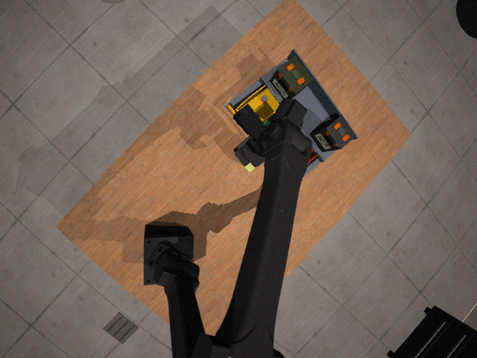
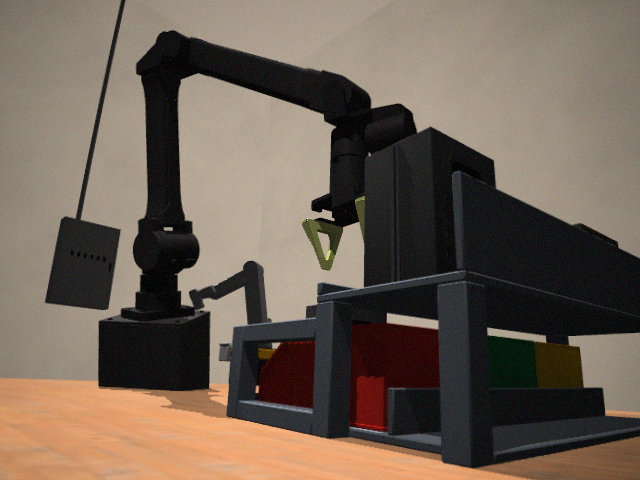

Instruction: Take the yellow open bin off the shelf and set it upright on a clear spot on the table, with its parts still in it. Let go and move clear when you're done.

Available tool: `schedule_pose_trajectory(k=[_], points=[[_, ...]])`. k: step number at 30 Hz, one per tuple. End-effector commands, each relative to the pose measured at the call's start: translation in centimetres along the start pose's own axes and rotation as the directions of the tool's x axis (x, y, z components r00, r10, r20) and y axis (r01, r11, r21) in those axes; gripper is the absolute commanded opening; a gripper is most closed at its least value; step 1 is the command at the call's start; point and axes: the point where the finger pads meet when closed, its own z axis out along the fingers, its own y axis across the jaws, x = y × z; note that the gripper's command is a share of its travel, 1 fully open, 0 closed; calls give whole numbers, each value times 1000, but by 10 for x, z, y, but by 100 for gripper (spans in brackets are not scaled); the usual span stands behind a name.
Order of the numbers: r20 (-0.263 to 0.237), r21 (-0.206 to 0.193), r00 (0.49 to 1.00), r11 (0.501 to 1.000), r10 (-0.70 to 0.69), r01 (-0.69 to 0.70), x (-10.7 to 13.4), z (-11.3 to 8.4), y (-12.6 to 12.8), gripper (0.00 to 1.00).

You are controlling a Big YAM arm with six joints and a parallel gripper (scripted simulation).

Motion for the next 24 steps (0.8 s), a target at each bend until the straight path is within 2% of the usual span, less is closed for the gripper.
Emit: schedule_pose_trajectory(k=[1, 4, 13, 16, 24], points=[[-2, -4, 1000, 1000, 23, -23, 4, 1, -1, 100], [-4, -7, 1000, 1000, 26, -26, 3, 10, -2, 100], [-3, -8, 1000, 1000, 10, -10, 4, 18, -2, 100], [1, 3, 1000, 1000, 7, -7, 3, 15, -2, 100], [-3, -8, 1000, 1000, 5, -5, 4, 31, -2, 100]])
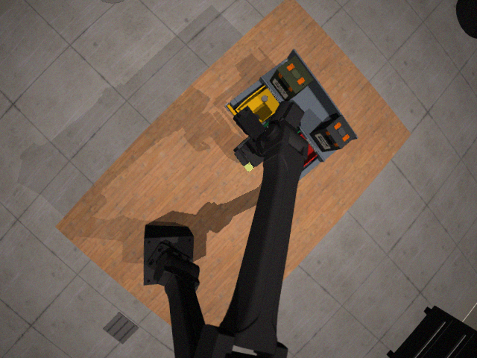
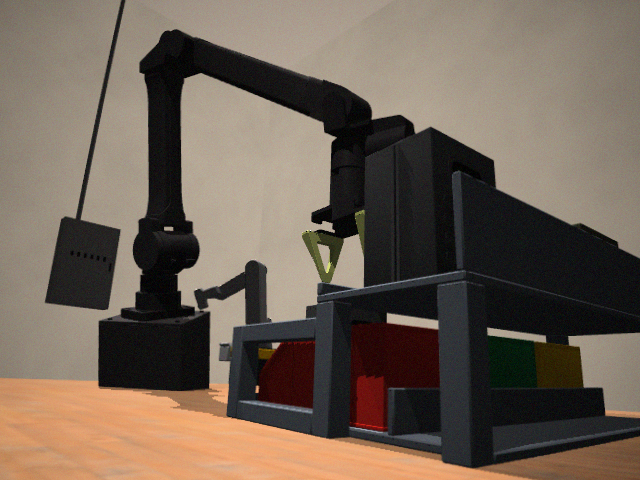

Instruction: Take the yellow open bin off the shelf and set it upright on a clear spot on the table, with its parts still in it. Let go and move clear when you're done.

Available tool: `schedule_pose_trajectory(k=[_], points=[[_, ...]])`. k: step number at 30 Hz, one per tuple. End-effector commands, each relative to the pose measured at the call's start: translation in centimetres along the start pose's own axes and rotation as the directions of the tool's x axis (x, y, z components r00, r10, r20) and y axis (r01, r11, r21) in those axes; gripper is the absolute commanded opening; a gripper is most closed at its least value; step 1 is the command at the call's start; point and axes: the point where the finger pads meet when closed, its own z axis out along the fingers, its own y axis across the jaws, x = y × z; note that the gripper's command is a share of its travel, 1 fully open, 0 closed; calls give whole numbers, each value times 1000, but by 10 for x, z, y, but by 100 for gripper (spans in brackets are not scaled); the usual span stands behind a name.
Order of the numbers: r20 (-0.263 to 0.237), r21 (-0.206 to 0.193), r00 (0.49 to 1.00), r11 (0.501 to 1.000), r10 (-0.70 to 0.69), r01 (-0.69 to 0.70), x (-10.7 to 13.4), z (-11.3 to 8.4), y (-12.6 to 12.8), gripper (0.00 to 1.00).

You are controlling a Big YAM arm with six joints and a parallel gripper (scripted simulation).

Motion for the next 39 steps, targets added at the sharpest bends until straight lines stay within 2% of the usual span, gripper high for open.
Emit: schedule_pose_trajectory(k=[1, 8, 9, 12, 16, 22, 29, 39], points=[[0, -6, 1000, 1000, -5, 5, 3, 13, -1, 100], [0, -7, 1000, 1000, -5, 5, 3, 20, -1, 100], [11, 21, 1000, 1000, -3, 2, 3, 9, -4, 100], [0, -7, 1000, 1000, -5, 5, 3, 25, 0, 100], [0, -7, 1000, 1000, -5, 5, 3, 30, 0, 100], [4, 5, 1000, 1000, -3, 3, 3, 28, -2, 100], [2, -4, 1000, 1000, -9, 9, 1, 34, 0, 100], [3, 2, 1000, 1000, -7, 7, 2, 32, -1, 100]])
